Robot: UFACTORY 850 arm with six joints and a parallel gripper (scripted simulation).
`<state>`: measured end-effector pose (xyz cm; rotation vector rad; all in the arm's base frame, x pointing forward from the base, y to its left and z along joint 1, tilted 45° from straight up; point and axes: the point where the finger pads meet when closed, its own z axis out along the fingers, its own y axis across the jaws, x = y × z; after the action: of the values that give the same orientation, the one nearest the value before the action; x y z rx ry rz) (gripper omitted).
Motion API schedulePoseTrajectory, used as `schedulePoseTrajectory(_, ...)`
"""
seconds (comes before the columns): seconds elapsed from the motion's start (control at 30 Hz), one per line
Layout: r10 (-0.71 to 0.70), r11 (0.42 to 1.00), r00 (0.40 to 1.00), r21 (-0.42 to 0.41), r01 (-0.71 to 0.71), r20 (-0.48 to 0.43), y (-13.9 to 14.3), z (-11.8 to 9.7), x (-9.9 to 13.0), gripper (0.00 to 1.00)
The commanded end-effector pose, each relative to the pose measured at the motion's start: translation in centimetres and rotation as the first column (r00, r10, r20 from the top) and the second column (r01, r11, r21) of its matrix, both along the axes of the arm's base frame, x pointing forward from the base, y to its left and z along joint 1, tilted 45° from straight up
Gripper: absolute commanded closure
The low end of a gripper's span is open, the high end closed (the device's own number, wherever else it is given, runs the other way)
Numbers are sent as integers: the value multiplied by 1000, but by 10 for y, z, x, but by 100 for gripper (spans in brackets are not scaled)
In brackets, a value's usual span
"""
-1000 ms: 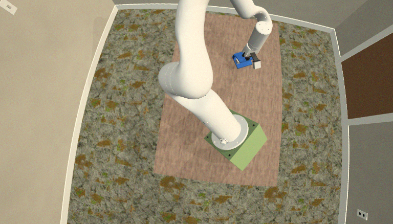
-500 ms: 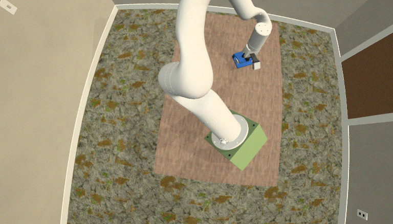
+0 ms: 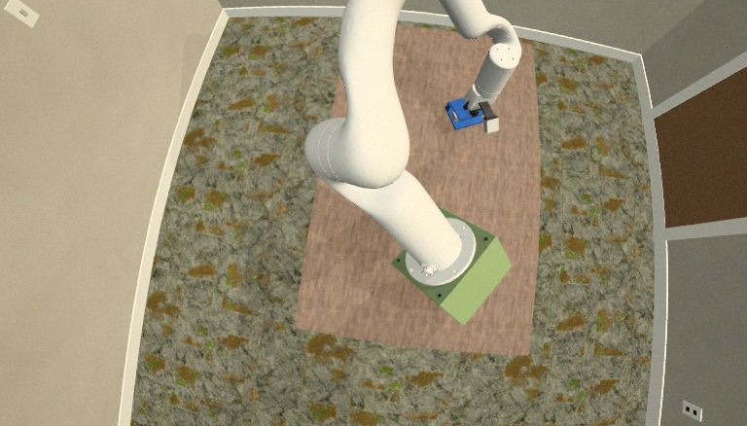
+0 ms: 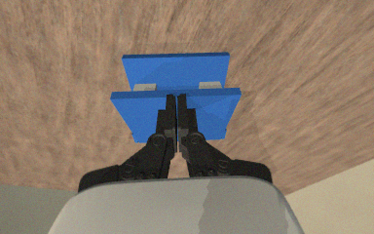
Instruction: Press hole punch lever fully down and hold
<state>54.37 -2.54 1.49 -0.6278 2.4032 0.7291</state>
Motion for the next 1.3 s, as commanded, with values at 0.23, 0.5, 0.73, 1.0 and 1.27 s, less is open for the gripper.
schedulePoseTrajectory(0.23, -1, 1000, 1000, 0, 1, 1, 5, -6, 4, 100)
schedulePoseTrajectory(0.5, -1, 1000, 1000, 0, 1, 1, 5, -6, 4, 100)
schedulePoseTrajectory(0.73, -1, 1000, 1000, 0, 1, 1, 5, -6, 4, 100)
schedulePoseTrajectory(1.0, -1, 1000, 1000, 0, 1, 1, 9, -10, 6, 100)
schedulePoseTrajectory(1.27, -1, 1000, 1000, 0, 1, 1, 11, -13, 7, 100)
